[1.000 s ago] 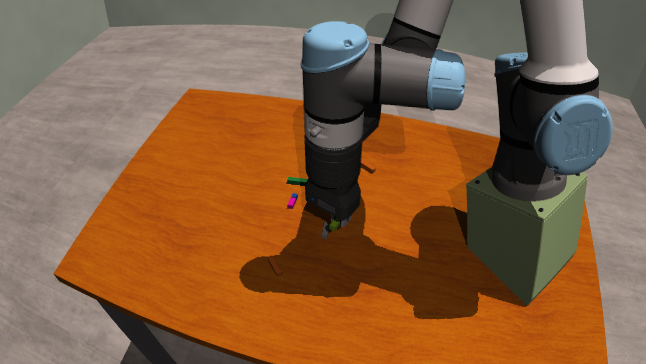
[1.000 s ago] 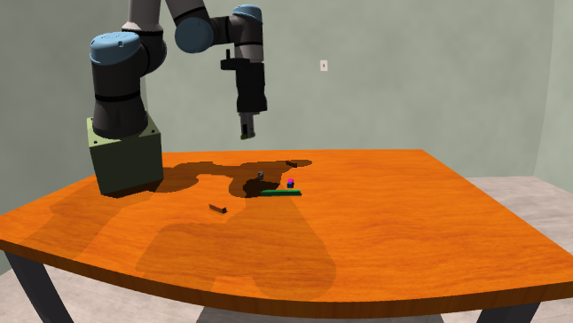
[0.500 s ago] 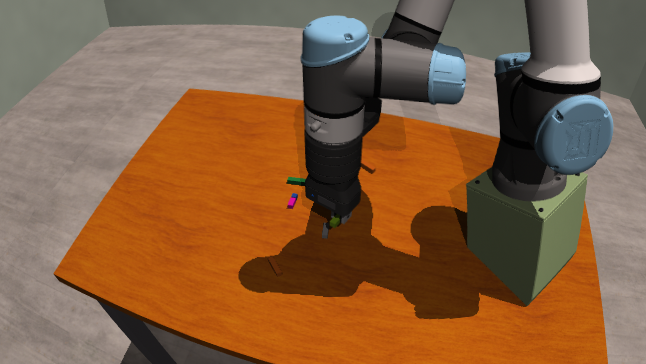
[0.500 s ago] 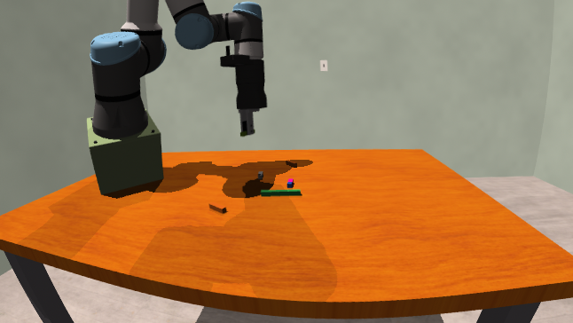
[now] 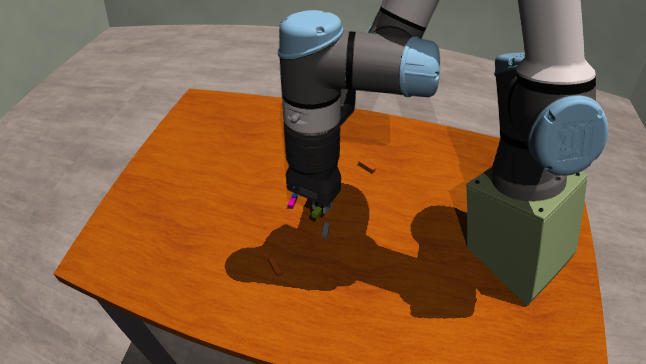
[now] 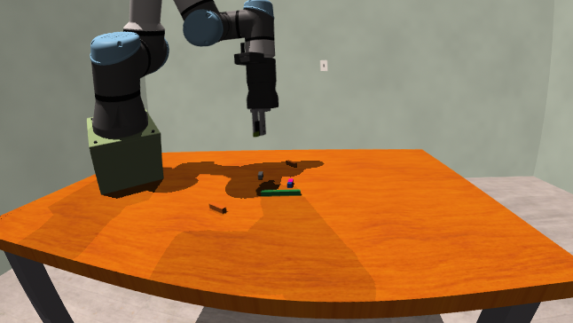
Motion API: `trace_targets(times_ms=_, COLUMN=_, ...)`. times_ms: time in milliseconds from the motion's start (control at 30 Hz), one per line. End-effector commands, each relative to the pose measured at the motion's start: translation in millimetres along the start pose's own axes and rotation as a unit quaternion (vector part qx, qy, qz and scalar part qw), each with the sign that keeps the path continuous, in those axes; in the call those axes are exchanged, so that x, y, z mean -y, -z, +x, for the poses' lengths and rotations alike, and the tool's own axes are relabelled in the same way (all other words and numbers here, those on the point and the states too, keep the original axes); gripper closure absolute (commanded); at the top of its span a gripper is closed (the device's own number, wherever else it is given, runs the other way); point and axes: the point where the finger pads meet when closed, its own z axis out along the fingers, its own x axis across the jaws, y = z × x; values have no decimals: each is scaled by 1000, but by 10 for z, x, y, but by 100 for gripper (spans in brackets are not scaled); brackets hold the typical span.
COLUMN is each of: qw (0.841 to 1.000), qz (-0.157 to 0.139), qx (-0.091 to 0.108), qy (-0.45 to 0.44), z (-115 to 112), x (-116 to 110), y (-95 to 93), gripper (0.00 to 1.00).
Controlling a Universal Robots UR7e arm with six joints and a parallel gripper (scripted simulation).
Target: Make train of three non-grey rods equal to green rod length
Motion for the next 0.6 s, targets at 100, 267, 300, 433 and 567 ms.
trace_targets(times_ms=100, qw=995, qz=0, qx=2, qy=97, z=-743, x=144, y=11, gripper=76)
trace_targets(times_ms=267, qw=993, qz=0, qx=2, qy=116, z=-879, x=184, y=13, gripper=76)
trace_targets(times_ms=300, qw=993, qz=0, qx=2, qy=118, z=-897, x=189, y=14, gripper=76)
trace_targets(times_ms=433, qw=993, qz=0, qx=2, qy=119, z=-905, x=192, y=14, gripper=76)
trace_targets(times_ms=567, qw=993, qz=0, qx=2, qy=119, z=-905, x=192, y=14, gripper=76)
